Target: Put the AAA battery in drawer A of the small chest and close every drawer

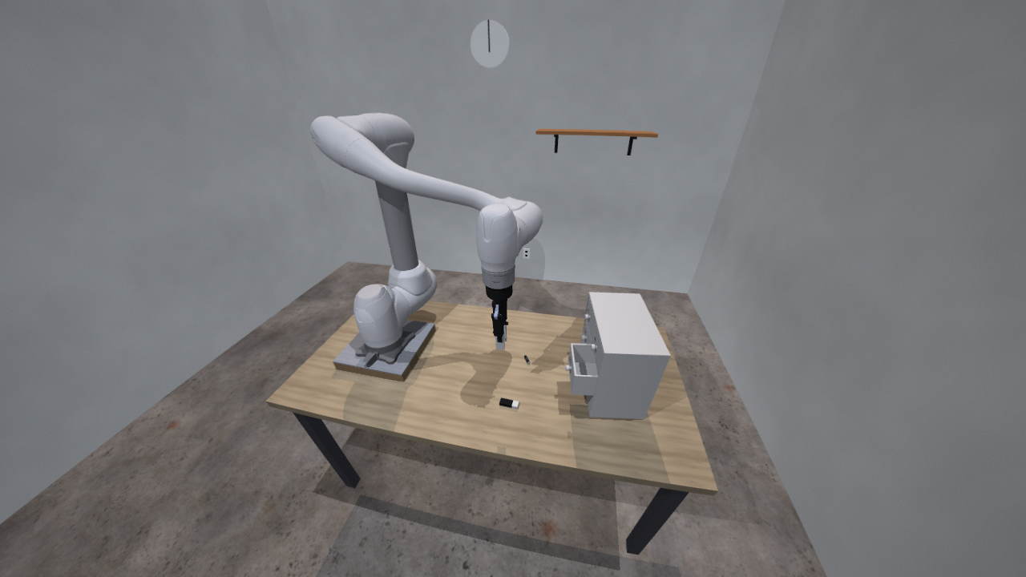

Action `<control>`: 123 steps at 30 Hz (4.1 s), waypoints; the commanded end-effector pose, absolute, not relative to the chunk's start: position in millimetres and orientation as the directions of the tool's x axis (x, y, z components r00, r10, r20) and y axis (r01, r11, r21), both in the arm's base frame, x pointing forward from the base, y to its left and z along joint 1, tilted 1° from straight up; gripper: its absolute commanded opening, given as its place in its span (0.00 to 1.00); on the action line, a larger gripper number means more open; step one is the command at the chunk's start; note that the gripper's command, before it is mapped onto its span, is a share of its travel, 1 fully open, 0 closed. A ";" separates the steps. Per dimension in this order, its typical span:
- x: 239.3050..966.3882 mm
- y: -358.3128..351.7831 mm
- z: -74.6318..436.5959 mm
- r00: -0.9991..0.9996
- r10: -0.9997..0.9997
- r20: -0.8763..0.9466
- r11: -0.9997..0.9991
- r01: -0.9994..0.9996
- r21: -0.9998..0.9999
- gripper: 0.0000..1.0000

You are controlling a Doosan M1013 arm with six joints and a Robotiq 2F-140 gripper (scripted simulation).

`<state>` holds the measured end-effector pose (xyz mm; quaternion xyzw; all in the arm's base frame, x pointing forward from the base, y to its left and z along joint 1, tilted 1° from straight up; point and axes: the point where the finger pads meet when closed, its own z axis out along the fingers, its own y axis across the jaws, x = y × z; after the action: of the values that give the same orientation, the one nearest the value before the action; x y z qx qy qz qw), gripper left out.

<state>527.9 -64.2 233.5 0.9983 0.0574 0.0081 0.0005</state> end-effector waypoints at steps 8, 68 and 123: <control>562.9 3.6 163.8 0.935 -0.355 0.016 -0.935 -0.355 -0.003 0.20; 581.4 104.5 42.1 0.546 -0.838 0.011 -0.546 -0.838 -0.012 0.15; 582.1 104.6 4.8 0.546 -0.838 0.011 -0.546 -0.838 -0.012 0.15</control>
<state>582.1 104.5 5.6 0.8792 -0.4763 0.0079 -0.0026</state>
